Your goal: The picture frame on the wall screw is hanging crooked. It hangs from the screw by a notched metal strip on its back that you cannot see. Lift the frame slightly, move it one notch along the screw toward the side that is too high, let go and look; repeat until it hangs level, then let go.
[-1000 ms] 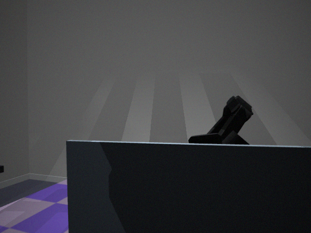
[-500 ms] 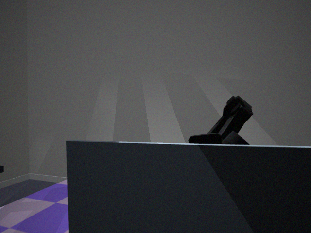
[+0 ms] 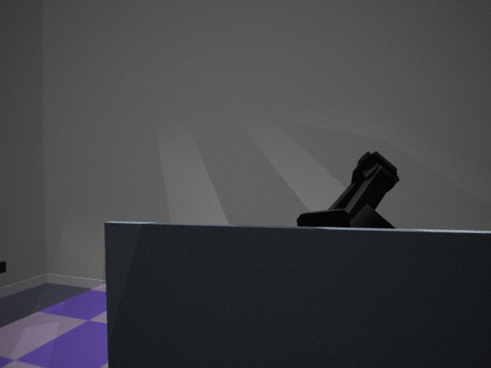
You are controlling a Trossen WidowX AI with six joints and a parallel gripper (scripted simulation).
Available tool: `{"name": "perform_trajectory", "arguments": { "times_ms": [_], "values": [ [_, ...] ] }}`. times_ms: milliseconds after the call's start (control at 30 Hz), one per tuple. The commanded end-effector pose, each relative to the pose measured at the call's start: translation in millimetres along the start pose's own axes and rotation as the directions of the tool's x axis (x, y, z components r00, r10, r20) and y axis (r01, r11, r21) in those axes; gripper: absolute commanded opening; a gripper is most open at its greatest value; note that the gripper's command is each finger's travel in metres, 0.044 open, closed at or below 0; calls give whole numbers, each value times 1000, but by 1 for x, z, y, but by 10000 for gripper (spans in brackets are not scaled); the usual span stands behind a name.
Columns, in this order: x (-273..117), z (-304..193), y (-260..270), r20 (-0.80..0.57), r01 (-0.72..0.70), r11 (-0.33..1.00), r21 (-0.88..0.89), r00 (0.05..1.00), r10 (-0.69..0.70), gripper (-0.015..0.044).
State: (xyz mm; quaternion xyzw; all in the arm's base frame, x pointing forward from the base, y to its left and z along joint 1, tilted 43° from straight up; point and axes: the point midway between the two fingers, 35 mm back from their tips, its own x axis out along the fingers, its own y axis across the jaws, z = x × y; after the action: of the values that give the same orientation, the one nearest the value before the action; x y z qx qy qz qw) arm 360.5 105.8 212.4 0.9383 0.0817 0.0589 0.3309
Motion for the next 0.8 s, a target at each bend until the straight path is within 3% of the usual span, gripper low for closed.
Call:
{"name": "perform_trajectory", "arguments": {
  "times_ms": [0, 767],
  "values": [
    [0, 0, 4, 1, -9, 1000, 3, 1000, 9, 0],
    [0, 0, 8, 1, -9, 1000, 3, 1000, 9, 0]
  ]
}}
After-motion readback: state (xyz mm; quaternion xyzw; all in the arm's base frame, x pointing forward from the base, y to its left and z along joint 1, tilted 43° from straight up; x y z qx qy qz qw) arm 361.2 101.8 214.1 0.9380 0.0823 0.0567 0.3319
